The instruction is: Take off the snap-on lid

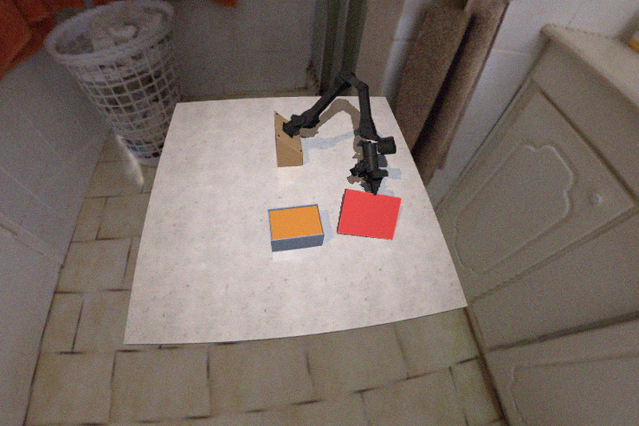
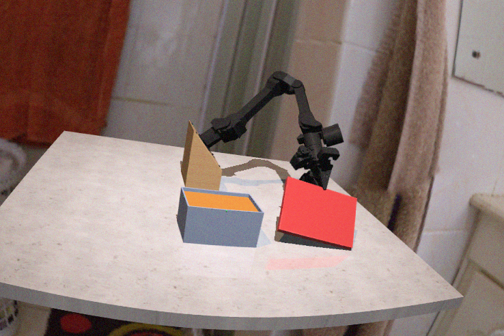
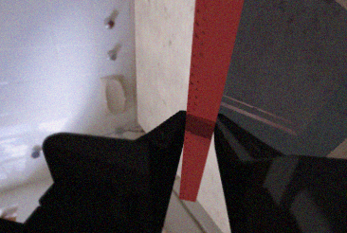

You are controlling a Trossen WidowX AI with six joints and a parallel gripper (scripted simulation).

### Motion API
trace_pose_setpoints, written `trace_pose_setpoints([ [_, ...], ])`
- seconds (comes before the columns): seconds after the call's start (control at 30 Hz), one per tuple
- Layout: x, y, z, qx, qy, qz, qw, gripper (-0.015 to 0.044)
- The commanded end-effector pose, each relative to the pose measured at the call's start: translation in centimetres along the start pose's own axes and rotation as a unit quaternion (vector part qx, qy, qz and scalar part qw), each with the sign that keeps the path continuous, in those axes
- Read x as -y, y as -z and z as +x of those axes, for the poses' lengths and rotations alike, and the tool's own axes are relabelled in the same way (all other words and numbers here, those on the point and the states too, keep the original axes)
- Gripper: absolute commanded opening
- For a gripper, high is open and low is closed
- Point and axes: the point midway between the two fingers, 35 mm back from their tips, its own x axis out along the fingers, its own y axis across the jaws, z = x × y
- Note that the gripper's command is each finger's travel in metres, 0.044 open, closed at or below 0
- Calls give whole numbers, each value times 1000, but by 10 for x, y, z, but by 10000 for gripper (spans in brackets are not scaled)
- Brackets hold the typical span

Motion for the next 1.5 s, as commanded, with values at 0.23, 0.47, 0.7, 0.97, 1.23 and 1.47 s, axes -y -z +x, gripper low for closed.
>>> trace_pose_setpoints([
  [0.23,17,-3,10,4,14,-2,1000,0],
  [0.47,21,-3,13,4,14,-2,1000,0],
  [0.7,26,-3,16,4,14,-2,1000,0],
  [0.97,31,-4,20,4,14,-2,1000,0],
  [1.23,36,-4,24,4,14,-1,1000,0],
  [1.47,40,-4,28,4,14,-1,1000,0],
])
